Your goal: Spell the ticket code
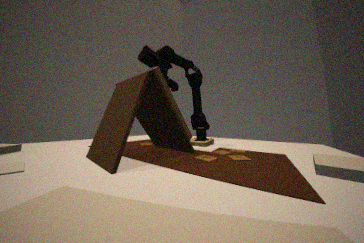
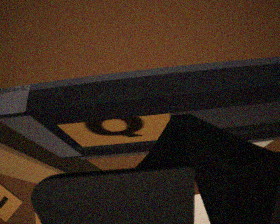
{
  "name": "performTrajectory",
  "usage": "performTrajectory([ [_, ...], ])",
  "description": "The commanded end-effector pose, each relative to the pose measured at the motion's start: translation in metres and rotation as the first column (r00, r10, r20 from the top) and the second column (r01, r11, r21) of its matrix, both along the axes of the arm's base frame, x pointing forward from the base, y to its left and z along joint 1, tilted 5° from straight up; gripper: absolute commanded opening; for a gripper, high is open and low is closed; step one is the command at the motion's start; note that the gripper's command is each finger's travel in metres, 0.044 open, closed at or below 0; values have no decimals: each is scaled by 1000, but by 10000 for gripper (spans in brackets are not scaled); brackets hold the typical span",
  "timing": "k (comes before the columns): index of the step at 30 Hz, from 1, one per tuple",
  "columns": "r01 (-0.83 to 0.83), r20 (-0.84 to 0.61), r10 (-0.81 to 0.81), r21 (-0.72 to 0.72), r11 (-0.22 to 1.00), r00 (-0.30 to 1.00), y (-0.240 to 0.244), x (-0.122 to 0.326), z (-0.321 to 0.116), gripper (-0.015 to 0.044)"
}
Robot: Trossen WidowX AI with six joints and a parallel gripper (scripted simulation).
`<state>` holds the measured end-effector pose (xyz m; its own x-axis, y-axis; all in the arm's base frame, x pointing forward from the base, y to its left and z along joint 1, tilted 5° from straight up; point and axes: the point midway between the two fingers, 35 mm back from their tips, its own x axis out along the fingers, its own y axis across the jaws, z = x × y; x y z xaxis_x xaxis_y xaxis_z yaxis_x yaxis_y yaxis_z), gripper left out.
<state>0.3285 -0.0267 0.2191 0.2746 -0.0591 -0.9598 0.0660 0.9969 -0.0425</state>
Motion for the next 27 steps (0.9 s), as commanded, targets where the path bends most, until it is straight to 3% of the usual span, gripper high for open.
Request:
performTrajectory([
  [1,3,0,-3,2,1000,1000,2,1,-1,0],
  [27,3,-2,-3,2,1000,1000,3,-24,14,0],
])
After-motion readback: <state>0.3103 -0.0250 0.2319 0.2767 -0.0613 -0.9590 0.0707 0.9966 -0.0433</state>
